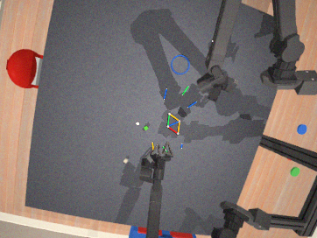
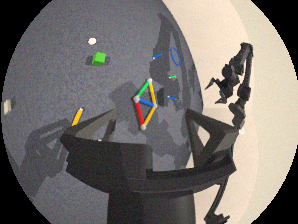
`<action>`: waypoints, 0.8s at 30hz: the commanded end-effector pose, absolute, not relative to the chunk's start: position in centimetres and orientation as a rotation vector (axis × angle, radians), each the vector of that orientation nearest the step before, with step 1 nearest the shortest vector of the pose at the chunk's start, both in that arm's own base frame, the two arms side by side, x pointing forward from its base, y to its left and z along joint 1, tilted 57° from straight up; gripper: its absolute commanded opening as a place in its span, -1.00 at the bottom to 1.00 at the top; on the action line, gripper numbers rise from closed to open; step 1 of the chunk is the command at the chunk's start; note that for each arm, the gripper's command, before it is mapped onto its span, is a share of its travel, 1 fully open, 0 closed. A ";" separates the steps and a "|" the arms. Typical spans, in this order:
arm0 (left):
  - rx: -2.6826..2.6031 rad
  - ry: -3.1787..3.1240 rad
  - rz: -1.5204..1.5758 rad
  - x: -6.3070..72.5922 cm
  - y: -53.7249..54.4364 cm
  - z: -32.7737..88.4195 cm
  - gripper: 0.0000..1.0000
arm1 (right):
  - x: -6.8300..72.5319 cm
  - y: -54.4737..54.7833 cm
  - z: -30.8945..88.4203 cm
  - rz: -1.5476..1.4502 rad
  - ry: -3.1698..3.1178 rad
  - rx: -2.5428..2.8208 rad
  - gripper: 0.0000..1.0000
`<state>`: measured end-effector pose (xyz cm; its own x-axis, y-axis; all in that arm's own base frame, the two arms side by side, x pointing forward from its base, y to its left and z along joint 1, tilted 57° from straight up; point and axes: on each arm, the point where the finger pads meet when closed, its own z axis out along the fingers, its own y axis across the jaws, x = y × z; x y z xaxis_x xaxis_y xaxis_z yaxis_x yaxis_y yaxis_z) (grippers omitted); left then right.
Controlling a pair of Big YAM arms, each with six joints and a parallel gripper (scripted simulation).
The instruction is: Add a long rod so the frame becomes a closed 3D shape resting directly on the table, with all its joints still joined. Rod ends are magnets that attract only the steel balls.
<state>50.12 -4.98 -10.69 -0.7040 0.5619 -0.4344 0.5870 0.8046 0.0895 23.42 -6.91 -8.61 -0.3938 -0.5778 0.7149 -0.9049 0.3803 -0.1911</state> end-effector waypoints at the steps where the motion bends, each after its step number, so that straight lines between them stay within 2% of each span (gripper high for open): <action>1: 1.000 2.430 0.055 49.4 -8.0 -13.2 1.00 | 25.3 -5.4 -10.0 0.773 -2.054 1.575 1.00; 10: 1.168 2.204 0.513 48.2 -9.6 -18.3 1.00 | 30.2 -3.7 -14.0 0.834 -2.100 1.935 1.00; 24: 1.228 1.973 0.898 47.3 -10.9 -22.8 1.00 | 37.4 -0.6 -17.5 0.909 -2.183 2.344 1.00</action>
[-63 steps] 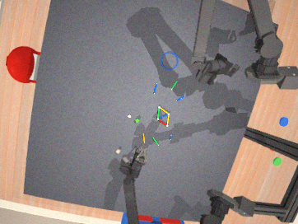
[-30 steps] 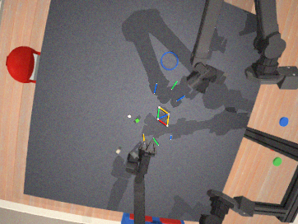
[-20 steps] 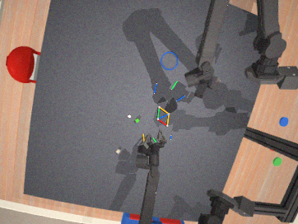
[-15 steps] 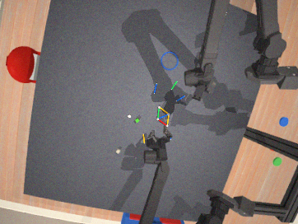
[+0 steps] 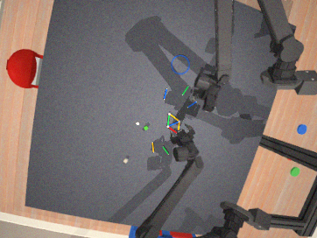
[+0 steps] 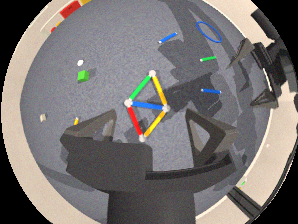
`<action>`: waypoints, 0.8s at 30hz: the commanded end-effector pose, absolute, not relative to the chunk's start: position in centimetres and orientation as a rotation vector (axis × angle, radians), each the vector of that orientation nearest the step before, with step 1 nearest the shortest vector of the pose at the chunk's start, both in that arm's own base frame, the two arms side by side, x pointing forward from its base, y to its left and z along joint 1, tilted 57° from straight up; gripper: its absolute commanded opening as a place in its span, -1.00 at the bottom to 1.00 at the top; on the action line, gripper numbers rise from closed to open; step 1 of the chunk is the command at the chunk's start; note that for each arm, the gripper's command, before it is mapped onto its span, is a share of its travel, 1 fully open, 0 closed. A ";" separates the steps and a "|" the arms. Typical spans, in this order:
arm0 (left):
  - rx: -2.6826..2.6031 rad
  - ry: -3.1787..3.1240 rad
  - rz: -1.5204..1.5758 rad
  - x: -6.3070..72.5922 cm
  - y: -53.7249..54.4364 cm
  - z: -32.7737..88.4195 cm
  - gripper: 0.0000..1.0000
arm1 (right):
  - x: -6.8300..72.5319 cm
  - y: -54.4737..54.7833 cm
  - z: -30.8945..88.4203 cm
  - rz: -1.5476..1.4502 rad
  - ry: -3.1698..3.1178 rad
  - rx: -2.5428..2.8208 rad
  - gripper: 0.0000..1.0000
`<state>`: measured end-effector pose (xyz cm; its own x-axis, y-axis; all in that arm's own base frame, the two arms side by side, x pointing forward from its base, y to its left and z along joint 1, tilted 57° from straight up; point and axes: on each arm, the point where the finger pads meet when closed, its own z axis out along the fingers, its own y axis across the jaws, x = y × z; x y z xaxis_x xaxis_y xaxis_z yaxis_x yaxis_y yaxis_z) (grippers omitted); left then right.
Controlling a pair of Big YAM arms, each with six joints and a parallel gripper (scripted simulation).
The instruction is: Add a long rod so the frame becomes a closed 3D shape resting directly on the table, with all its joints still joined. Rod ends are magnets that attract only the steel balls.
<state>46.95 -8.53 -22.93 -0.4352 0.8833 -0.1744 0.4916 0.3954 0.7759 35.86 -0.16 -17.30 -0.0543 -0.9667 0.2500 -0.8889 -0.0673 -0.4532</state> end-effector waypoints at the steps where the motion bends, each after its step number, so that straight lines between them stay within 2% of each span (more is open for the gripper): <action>1: 1.225 1.971 0.905 47.3 -10.9 -22.9 1.00 | 37.4 -0.5 -17.6 -0.799 1.929 -2.076 1.00; 15: 1.189 1.968 0.903 47.6 -11.1 -22.2 1.00 | 37.3 -0.4 -17.5 -0.776 1.938 -2.043 1.00; 20: 1.156 1.970 0.853 46.1 -11.7 -21.0 1.00 | 37.7 0.8 -18.5 -0.758 2.036 -1.939 -0.14; 22: 1.156 1.970 0.853 46.1 -11.7 -21.0 1.00 | 37.7 0.8 -18.5 -0.758 2.036 -1.939 -0.14; 23: 1.158 1.968 0.833 45.1 -12.0 -20.7 1.00 | 38.1 0.6 -18.7 -0.771 2.087 -1.876 -0.31; 24: 1.168 1.963 0.807 43.7 -12.5 -20.4 1.00 | 38.5 0.4 -18.9 -0.795 2.143 -1.803 -0.31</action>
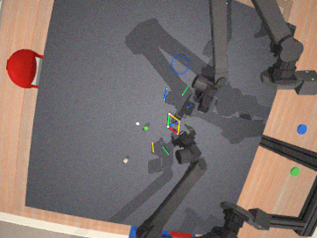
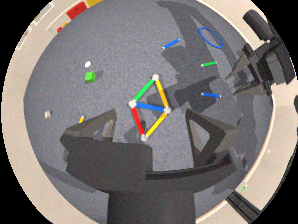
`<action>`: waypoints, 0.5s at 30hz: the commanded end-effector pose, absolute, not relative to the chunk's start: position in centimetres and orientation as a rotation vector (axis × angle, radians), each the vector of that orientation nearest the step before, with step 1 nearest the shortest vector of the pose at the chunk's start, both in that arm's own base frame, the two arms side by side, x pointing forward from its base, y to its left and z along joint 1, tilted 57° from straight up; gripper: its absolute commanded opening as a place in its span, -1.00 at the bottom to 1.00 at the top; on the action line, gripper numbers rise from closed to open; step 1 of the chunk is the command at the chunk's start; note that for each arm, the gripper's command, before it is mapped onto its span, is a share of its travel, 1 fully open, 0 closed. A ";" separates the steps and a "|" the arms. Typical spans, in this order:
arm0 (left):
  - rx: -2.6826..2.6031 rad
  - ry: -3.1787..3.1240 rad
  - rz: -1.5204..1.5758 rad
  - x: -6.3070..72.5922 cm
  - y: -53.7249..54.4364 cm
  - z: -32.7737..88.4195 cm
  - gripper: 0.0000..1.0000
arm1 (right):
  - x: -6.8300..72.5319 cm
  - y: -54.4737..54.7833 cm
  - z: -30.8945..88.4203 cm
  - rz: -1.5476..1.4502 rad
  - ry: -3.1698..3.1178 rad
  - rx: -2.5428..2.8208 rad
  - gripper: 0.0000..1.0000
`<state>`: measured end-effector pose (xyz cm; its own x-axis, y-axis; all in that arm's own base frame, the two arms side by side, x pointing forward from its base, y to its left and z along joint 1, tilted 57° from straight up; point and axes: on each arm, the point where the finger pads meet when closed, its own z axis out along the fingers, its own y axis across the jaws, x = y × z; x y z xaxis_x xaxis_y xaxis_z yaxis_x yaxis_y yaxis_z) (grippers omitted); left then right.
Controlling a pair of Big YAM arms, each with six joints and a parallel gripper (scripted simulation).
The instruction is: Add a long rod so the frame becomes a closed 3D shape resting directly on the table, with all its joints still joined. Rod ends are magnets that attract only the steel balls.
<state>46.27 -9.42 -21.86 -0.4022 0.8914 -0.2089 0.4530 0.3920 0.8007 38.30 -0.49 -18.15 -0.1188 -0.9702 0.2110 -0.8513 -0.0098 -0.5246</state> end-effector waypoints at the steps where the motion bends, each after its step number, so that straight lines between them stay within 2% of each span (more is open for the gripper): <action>1: 1.207 1.958 0.783 41.7 -13.0 -20.9 1.00 | 39.0 0.2 -19.1 -0.829 2.189 -1.738 -0.31; 10: 1.468 1.808 0.583 28.6 -17.1 -20.5 1.00 | 42.8 -1.5 -20.1 -1.163 2.396 -1.188 -0.31; 15: 1.531 1.765 0.536 25.7 -17.5 -19.9 1.00 | 43.4 -1.9 -20.2 -1.250 2.405 -1.070 -0.31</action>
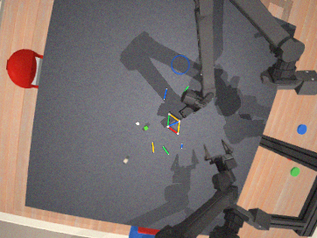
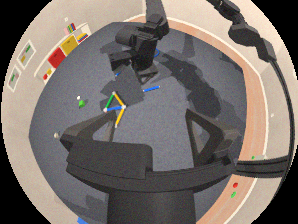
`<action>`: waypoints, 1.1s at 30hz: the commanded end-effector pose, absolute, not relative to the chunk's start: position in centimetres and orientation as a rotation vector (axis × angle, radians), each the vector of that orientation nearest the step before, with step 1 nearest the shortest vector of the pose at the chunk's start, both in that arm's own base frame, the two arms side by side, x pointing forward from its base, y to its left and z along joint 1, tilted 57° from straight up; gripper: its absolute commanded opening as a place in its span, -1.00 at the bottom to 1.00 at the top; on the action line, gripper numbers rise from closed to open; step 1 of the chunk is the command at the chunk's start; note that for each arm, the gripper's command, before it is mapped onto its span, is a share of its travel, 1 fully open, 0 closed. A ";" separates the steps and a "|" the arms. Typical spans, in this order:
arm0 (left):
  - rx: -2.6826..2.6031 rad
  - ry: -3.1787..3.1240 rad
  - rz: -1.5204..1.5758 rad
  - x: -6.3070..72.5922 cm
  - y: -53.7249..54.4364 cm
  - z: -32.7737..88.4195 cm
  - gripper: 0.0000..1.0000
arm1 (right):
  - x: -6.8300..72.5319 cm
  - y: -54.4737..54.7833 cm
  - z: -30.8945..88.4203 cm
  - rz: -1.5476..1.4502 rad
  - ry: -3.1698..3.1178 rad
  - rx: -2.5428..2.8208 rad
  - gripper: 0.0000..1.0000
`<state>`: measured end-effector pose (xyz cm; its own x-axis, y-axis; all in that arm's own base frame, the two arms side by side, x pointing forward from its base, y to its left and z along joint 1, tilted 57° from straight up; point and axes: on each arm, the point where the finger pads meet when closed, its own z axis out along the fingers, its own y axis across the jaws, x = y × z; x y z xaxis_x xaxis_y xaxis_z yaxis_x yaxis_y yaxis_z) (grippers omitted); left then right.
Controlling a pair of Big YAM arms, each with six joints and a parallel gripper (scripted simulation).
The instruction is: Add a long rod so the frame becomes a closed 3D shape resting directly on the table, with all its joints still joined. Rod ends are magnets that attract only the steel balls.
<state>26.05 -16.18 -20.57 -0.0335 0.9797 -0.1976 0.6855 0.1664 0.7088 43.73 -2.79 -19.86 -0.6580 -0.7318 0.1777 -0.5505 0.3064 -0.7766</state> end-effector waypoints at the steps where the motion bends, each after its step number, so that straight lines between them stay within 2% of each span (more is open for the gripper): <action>1: 1.535 1.746 0.520 25.4 -18.0 -19.3 1.00 | 43.5 -2.1 -20.1 -1.276 2.403 -1.045 -0.31; 8: 1.628 1.697 0.474 22.0 -17.7 -18.9 1.00 | 38.3 -6.3 -22.1 -1.427 2.488 -1.013 -0.31; 33: 1.618 1.702 0.487 22.6 -17.6 -18.7 1.00 | 40.3 -7.7 -22.9 -1.425 2.471 -1.008 -0.31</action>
